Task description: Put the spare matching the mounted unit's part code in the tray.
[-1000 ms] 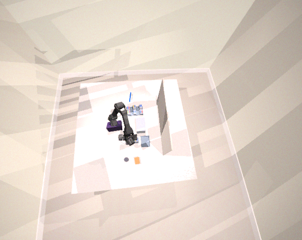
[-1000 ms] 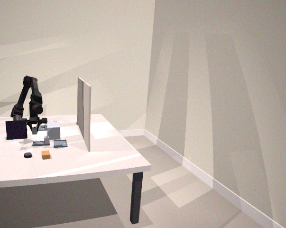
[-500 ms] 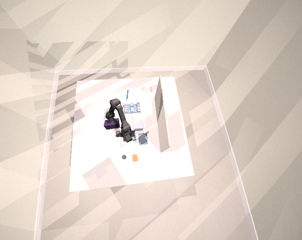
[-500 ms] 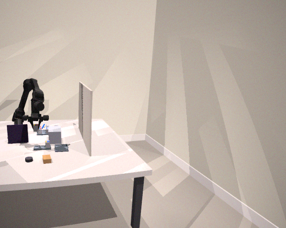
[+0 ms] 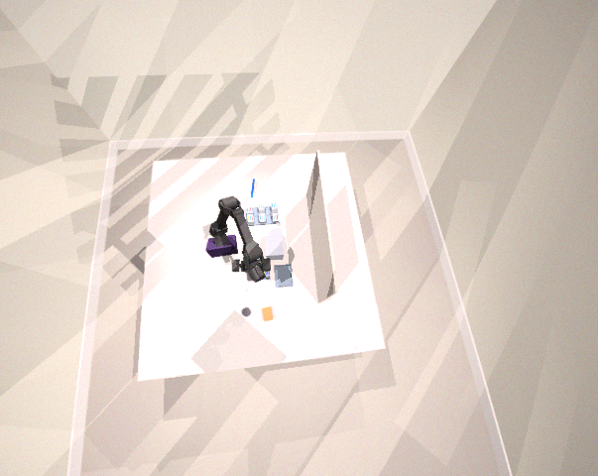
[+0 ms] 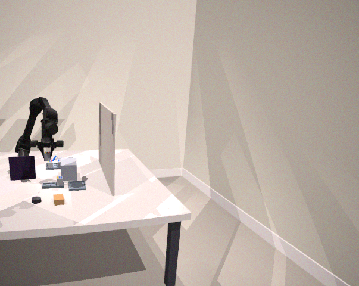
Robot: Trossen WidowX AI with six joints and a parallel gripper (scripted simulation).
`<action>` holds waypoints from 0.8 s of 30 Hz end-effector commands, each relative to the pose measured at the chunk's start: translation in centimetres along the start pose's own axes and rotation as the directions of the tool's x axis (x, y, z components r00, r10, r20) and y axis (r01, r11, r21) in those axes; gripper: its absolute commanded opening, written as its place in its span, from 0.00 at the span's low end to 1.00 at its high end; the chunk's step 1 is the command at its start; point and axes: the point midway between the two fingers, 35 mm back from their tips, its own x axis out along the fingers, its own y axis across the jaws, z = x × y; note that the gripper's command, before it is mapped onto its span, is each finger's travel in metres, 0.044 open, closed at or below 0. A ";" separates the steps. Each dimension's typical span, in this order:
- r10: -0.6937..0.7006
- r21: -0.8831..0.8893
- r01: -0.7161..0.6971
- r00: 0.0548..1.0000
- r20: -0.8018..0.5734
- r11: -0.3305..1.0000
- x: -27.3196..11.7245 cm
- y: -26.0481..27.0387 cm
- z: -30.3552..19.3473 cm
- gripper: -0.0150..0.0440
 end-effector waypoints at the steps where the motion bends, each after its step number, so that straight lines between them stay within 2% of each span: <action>1: 0.007 -0.001 -0.007 1.000 0.011 1.000 -0.7 2.0 0.6 0.25; 24: 0.014 -0.015 -0.014 1.000 0.020 1.000 -1.1 11.4 1.4 0.25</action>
